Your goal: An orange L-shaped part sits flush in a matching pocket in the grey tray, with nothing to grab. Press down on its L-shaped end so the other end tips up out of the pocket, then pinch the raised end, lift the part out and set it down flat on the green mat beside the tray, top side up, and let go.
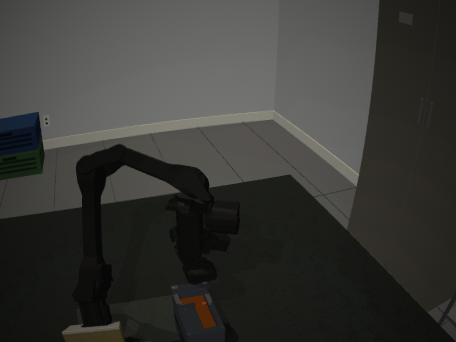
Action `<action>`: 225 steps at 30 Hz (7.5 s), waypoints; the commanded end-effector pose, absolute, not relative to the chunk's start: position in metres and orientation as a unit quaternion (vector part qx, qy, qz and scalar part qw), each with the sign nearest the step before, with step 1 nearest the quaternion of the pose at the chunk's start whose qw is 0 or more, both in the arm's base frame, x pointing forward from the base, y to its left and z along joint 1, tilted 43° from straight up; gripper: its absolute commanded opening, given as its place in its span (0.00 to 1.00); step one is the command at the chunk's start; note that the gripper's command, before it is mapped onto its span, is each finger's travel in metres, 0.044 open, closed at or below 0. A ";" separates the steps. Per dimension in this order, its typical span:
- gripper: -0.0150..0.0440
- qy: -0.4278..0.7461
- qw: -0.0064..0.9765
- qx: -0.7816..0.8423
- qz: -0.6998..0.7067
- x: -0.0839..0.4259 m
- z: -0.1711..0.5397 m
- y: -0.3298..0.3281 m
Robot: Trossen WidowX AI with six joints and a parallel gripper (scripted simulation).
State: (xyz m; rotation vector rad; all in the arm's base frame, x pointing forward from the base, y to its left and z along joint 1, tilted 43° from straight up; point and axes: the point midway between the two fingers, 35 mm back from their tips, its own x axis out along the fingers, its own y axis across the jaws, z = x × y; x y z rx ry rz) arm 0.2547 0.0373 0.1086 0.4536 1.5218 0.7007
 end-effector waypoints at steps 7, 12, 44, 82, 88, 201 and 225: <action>0.56 0.670 0.642 0.202 0.313 0.246 0.079 0.068; 0.56 0.670 0.642 0.202 0.313 0.245 0.077 0.070; 0.56 0.669 0.642 0.203 0.314 0.242 0.053 0.092; 0.56 0.671 0.642 0.201 0.312 0.253 0.133 0.018; 0.56 0.668 0.645 0.201 0.312 0.252 0.132 0.022; 0.50 0.253 0.595 -0.316 0.695 0.267 0.027 0.015; 0.25 0.253 0.596 -0.315 0.694 0.267 0.033 0.010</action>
